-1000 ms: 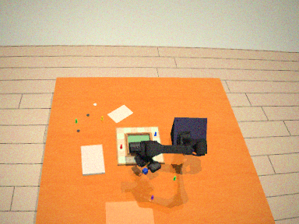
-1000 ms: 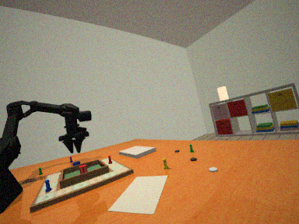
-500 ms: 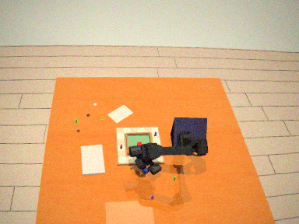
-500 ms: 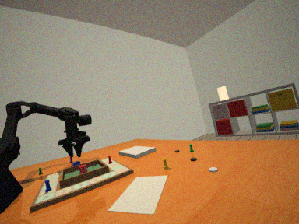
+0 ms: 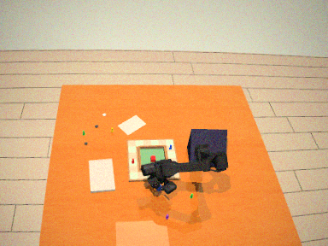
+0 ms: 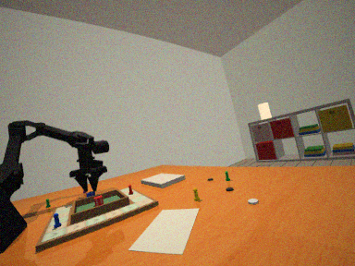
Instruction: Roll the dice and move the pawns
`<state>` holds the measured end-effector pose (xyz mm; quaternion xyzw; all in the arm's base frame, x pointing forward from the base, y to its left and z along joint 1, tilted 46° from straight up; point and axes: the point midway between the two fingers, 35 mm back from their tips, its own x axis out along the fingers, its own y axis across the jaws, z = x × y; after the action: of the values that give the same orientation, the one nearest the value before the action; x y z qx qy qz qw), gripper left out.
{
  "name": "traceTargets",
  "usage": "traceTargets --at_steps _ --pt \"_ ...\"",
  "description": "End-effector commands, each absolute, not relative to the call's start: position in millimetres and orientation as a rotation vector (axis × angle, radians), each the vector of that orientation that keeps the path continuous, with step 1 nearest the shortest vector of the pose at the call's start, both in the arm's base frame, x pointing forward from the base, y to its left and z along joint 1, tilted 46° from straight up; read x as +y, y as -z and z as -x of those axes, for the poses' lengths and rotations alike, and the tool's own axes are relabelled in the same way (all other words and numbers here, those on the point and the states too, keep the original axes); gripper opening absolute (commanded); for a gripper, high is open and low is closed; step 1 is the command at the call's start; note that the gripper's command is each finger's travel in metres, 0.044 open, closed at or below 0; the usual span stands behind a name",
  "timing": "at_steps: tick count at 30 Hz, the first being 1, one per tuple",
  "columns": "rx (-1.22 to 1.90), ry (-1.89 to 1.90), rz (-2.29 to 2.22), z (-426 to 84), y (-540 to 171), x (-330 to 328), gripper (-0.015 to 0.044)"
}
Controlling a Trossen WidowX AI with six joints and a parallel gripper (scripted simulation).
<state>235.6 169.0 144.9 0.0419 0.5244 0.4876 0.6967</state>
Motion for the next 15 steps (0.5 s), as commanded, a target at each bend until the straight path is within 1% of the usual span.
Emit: traceTargets --at_steps 1,9,15 --pt "1.179 -1.087 -0.094 -233.9 -137.4 174.7 0.0275" --pt "1.177 -1.087 -0.095 -233.4 -130.3 182.5 0.0275" --pt "1.177 -1.087 -0.095 -233.4 -130.3 182.5 0.0118"
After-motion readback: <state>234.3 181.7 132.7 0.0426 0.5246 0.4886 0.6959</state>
